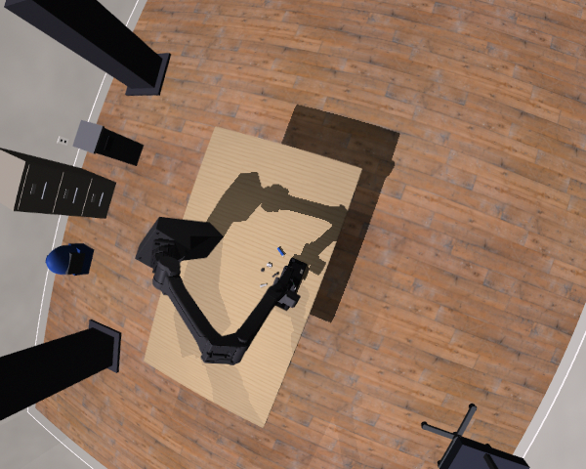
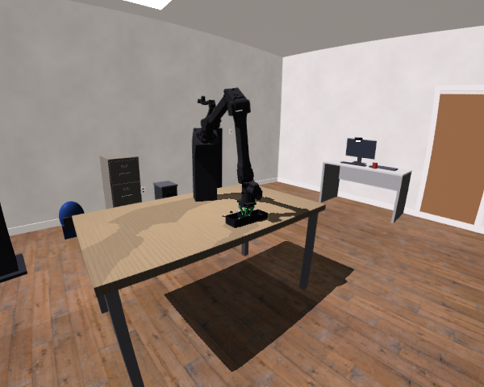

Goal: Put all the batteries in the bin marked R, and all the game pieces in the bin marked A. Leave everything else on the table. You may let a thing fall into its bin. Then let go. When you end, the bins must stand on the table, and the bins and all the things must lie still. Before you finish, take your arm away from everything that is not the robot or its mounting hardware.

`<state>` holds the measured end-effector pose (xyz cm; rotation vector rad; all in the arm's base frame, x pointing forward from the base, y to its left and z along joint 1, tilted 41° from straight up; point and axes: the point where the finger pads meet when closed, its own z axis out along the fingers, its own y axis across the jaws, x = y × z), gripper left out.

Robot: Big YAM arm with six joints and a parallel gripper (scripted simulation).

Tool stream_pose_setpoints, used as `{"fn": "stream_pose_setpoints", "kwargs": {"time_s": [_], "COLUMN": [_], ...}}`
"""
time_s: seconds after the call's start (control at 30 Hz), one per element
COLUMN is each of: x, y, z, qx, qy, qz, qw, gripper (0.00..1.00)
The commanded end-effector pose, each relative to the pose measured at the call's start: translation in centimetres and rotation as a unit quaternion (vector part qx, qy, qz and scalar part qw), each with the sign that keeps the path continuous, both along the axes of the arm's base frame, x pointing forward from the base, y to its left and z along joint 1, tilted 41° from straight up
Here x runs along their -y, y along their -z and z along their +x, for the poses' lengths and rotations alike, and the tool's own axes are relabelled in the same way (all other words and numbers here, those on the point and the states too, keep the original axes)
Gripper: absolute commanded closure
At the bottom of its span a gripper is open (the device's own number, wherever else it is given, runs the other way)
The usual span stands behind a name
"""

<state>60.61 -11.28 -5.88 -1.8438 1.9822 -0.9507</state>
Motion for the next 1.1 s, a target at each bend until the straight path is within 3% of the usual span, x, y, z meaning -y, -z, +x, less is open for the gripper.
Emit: {"fn": "stream_pose_setpoints", "kwargs": {"time_s": [0.0, 0.37, 0.43, 1.07], "x": [0.6, 0.6, 0.4, -1.6], "y": [0.3, 0.4, -1.4, -2.9], "z": [-0.6, -0.7, -0.4, -1.8], "qx": [-0.001, -0.001, 0.010, 0.004], "qy": [0.001, 0.001, 0.000, -0.005], "qz": [0.000, 0.000, -0.001, 0.002], "qw": [1.000, 1.000, 1.000, 1.000], "gripper": [0.71, 0.71, 0.71, 0.71]}}
